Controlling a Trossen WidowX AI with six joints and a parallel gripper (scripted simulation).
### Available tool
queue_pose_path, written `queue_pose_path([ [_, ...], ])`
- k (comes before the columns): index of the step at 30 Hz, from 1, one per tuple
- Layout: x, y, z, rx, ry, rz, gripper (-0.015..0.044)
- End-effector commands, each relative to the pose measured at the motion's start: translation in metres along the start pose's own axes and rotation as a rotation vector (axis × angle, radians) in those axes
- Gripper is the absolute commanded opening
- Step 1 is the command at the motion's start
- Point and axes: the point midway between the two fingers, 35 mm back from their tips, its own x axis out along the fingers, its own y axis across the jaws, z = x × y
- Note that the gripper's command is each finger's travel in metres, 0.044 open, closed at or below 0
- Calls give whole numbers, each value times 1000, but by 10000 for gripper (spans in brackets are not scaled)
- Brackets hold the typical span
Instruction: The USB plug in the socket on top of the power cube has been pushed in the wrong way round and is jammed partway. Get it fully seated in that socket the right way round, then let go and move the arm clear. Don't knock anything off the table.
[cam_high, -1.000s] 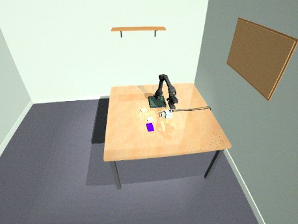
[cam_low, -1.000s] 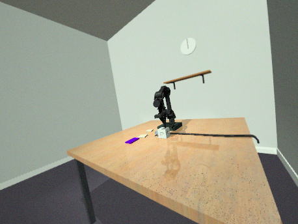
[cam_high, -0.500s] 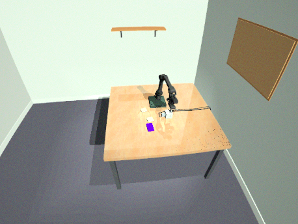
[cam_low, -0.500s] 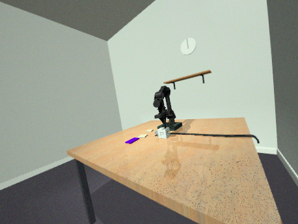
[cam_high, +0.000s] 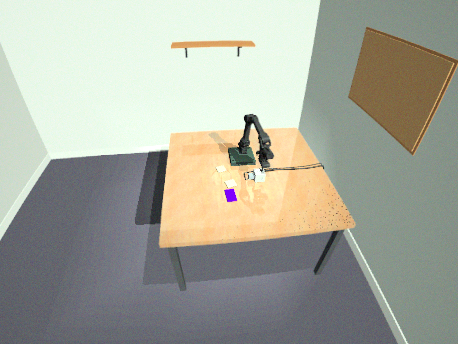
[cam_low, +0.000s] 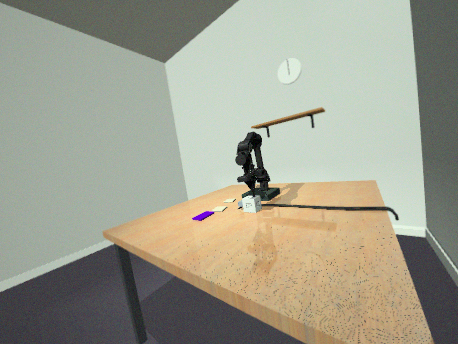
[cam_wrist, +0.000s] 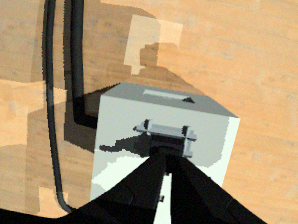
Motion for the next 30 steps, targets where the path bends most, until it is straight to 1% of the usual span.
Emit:
queue_pose_path([
  [1, 1, 0, 0, 4, -4, 1, 0],
  [30, 5, 0, 0, 4, -4, 1, 0],
])
